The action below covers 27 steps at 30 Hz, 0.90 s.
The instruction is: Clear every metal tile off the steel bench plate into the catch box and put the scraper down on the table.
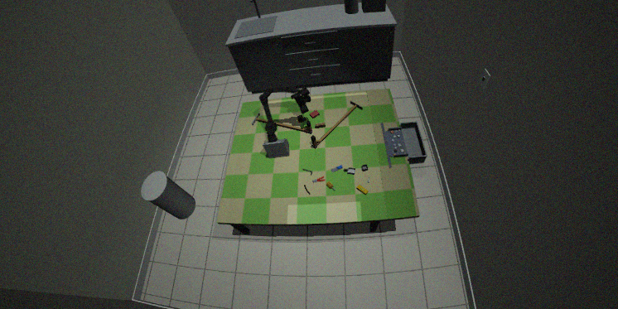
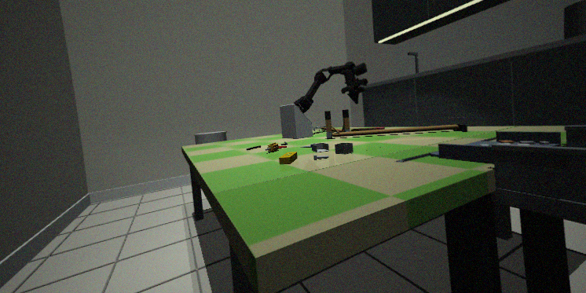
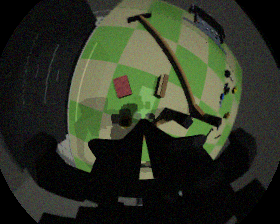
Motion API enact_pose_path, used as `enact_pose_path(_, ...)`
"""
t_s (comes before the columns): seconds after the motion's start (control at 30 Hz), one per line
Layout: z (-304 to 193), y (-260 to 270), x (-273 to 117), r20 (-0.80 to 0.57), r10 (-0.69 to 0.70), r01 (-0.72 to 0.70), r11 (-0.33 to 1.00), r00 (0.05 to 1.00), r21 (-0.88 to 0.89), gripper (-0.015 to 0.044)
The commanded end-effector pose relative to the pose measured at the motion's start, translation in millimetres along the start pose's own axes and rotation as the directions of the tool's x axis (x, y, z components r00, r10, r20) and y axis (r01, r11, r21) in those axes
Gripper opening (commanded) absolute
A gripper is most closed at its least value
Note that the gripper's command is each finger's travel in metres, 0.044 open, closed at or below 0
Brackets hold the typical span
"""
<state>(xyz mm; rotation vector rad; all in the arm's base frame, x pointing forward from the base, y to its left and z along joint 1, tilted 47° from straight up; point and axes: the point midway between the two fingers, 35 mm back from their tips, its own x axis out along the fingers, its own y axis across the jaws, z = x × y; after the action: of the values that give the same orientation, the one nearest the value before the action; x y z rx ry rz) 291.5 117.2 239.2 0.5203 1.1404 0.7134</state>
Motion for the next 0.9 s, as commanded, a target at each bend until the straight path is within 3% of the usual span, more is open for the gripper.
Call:
enact_pose_path(0.0,5.9,0.6,-0.4,-0.004,0.008,-0.008,1.0,1.0,-0.009,0.0)
enact_pose_path(0.87,80.9,-26.3,10.3,-0.001,0.018,-0.018,0.998,1.0,-0.066,0.0)
